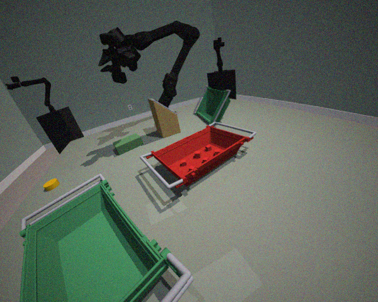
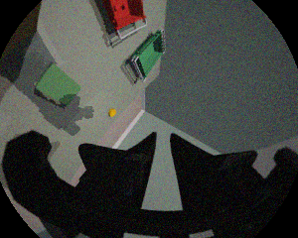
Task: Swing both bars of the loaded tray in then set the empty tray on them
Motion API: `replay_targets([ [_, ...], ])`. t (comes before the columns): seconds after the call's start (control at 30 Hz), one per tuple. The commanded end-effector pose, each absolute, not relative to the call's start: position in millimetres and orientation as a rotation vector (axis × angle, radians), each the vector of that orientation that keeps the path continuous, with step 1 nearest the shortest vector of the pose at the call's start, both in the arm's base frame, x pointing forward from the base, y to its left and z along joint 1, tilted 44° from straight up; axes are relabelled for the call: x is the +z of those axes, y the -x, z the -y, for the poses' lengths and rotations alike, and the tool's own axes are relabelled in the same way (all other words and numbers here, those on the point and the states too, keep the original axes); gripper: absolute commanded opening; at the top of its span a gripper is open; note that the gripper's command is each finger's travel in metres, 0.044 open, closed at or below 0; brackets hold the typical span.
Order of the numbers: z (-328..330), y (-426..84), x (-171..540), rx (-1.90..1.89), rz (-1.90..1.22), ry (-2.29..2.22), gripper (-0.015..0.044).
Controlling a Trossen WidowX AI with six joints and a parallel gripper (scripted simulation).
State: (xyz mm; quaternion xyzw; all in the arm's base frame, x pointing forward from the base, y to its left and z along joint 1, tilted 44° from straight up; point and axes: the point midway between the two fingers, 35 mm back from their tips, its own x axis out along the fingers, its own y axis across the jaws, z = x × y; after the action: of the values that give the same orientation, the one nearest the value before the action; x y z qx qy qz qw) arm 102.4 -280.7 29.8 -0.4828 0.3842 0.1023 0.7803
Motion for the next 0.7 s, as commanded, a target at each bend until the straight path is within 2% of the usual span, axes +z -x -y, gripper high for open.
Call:
replay_targets([
  [0.0, 286, -148, 22, 0.324, -0.778, 0.859, 0.0083],
  [0.33, 250, -284, -16, 0.612, -0.842, 0.312, 0.0083],
  [0.67, 151, -386, -68, 0.798, -1.146, -0.095, 0.0083],
])
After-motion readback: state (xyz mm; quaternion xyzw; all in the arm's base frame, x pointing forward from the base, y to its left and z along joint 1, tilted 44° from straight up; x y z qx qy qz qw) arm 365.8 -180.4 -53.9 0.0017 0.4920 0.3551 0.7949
